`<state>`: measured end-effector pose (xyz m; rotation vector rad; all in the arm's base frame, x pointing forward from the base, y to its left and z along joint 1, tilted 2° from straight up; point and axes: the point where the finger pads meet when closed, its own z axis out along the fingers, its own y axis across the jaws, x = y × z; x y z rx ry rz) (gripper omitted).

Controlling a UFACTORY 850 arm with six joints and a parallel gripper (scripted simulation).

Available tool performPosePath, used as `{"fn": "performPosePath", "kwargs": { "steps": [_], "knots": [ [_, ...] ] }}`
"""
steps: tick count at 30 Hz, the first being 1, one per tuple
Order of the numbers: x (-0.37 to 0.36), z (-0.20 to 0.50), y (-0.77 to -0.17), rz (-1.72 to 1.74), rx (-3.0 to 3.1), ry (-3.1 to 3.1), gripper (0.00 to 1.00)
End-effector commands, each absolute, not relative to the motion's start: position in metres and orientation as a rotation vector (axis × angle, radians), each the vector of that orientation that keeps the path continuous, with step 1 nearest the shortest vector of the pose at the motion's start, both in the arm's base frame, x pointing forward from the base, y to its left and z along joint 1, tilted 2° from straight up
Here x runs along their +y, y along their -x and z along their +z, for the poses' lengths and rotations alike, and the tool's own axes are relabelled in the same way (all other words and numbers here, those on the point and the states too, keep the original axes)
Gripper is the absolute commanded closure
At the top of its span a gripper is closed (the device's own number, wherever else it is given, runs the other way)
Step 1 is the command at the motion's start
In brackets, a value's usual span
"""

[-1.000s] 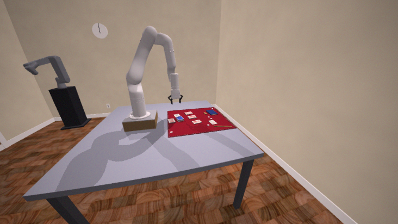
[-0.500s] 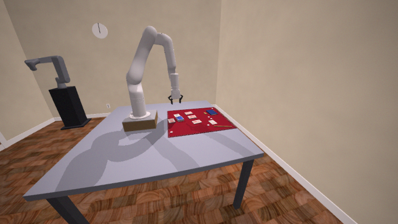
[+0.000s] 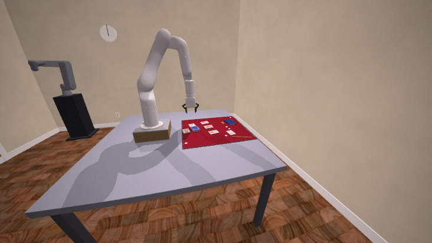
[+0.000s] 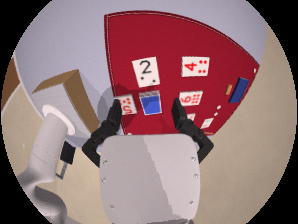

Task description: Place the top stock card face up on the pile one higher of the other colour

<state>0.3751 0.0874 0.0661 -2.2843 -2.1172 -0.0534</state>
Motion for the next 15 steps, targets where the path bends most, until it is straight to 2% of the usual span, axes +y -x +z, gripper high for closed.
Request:
{"fn": "performPosePath", "kwargs": {
  "steps": [1,15],
  "knots": [
    [0.0897,0.0634,-0.3759,-0.061,-1.947,2.418,0.0],
    [0.0945,0.0541,-0.3778,-0.067,-1.381,2.75,0.0]
  ]
}}
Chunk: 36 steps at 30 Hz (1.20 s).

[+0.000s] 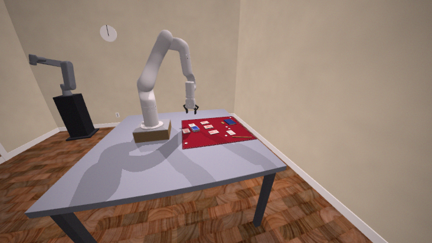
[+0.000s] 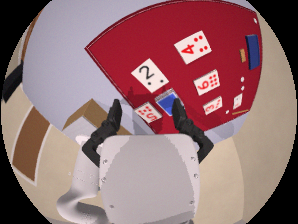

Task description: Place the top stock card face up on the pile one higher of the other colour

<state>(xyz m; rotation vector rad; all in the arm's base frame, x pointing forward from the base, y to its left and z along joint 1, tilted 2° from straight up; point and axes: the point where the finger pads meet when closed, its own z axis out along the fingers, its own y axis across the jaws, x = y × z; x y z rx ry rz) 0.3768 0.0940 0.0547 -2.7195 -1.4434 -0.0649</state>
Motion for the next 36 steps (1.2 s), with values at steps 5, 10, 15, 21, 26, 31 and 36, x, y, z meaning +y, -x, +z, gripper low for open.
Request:
{"fn": "performPosePath", "kwargs": {
  "steps": [5,10,15,21,26,31,36],
  "knots": [
    [0.096,0.049,-0.379,-0.065,-1.08,2.87,0.0],
    [0.096,0.045,-0.38,-0.061,-0.81,2.951,0.0],
    [0.096,0.041,-0.382,-0.056,-0.533,3.009,0.0],
    [0.096,0.037,-0.383,-0.05,-0.282,3.04,0.0],
    [0.095,0.033,-0.384,-0.042,-0.002,3.052,0.0],
    [0.094,0.029,-0.384,-0.034,0.265,3.042,0.0],
    [0.092,0.025,-0.385,-0.027,0.495,3.016,0.0]
  ]
}}
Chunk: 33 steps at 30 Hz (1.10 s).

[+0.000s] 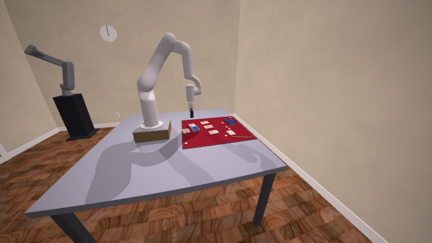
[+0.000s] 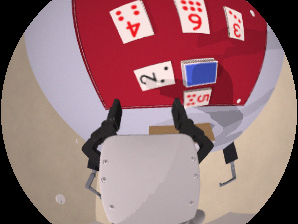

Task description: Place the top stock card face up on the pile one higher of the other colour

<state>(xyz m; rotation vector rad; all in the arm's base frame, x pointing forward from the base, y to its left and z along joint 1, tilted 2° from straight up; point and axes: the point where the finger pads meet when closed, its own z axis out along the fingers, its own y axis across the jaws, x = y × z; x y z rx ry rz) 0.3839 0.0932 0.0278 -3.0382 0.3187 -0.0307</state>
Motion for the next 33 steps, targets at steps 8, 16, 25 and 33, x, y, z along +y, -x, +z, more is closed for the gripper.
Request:
{"fn": "performPosePath", "kwargs": {
  "steps": [8,16,25,33],
  "knots": [
    [0.09,0.02,-0.385,-0.016,0.855,2.941,0.0],
    [0.085,0.013,-0.384,-0.002,1.279,2.797,0.0],
    [0.081,0.005,-0.383,0.01,1.699,2.585,0.0],
    [0.078,0.0,-0.381,0.016,1.948,2.419,0.0]
  ]
}}
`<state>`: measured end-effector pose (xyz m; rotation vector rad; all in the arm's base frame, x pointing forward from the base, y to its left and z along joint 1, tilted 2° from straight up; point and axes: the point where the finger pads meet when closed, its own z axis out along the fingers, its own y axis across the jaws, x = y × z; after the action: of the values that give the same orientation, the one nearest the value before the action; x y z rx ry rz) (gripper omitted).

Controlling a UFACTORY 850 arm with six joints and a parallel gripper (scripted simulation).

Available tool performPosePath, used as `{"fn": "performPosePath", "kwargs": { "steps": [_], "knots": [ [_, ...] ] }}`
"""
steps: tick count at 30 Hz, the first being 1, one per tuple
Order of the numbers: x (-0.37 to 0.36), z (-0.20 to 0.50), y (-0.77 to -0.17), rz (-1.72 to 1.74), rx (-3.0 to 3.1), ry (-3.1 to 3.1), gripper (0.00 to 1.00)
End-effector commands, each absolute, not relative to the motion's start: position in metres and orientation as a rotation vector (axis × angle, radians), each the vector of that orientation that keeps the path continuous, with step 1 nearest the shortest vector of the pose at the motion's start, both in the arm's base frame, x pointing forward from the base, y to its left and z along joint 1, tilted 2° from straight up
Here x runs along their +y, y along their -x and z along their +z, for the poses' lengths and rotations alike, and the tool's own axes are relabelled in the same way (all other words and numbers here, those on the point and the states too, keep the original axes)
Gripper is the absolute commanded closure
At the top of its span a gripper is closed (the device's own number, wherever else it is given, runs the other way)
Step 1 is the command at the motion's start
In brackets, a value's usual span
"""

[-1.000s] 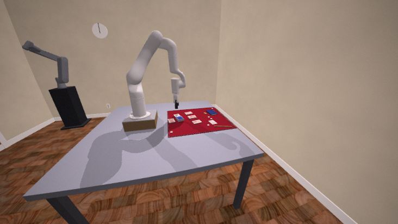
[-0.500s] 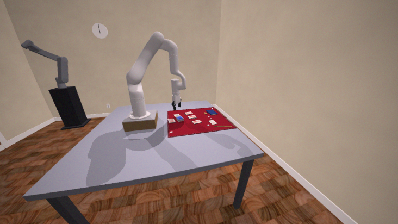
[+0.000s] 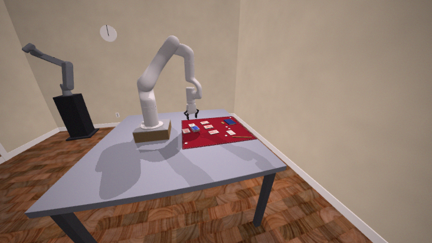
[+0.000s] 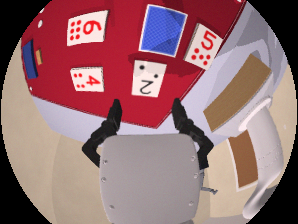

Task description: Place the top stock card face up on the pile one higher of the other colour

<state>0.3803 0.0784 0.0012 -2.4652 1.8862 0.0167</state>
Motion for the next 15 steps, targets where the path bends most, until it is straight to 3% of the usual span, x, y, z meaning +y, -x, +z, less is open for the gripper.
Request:
{"fn": "performPosePath", "kwargs": {
  "steps": [1,8,9,15],
  "knots": [
    [0.0774,-0.0003,-0.3803,0.017,1.986,2.39,0.0],
    [0.0763,-0.0019,-0.3795,0.019,2.071,2.324,0.0],
    [0.0763,-0.0019,-0.3795,0.019,2.071,2.324,0.14],
    [0.0763,-0.0022,-0.3795,0.019,2.071,2.324,0.14]
  ]
}}
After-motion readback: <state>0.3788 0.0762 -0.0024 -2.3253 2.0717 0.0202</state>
